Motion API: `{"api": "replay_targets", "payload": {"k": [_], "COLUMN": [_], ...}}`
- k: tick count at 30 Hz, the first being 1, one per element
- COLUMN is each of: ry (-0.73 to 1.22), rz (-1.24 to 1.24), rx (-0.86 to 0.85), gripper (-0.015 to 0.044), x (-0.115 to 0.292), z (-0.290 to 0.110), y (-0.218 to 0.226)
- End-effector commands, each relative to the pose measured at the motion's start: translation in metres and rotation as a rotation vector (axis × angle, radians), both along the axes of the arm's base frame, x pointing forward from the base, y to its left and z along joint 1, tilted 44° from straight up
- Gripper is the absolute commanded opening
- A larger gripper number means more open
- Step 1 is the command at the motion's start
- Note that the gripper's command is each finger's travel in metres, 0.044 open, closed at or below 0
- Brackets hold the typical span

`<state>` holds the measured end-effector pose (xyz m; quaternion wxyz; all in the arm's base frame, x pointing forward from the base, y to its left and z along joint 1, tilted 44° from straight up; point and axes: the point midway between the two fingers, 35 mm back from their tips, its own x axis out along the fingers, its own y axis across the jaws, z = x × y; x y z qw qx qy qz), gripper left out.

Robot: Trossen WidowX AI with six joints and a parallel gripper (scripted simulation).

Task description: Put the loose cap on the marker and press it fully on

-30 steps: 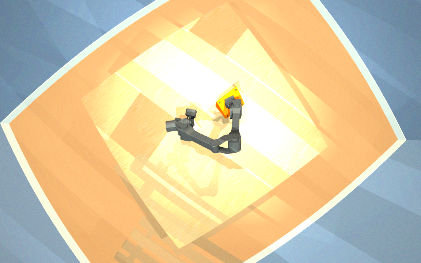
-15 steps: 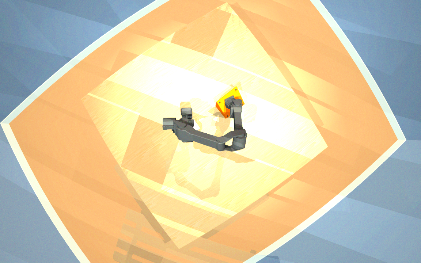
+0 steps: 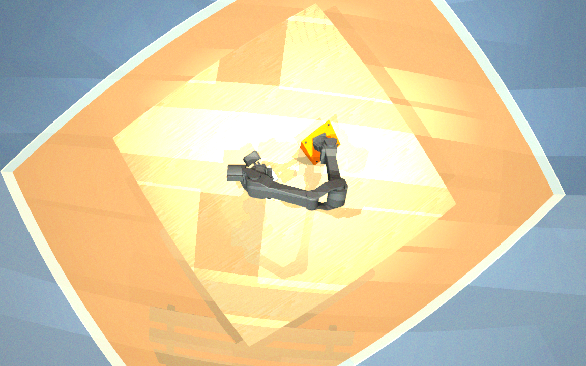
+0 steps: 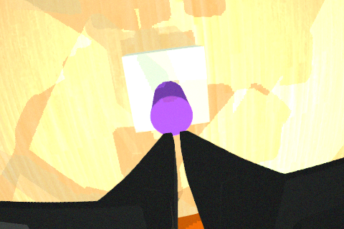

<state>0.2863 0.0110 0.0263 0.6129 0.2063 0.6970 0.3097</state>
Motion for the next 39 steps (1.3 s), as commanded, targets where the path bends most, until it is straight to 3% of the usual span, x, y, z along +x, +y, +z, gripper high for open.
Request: {"api": "replay_targets", "payload": {"k": [1,39], "ry": [-0.021,-0.021], "rz": [0.025,0.025], "rx": [0.001,0.002], "gripper": [0.0,0.0], "x": [0.0,-0.007], "z": [0.001,-0.03], "y": [-0.001,0.028]}}
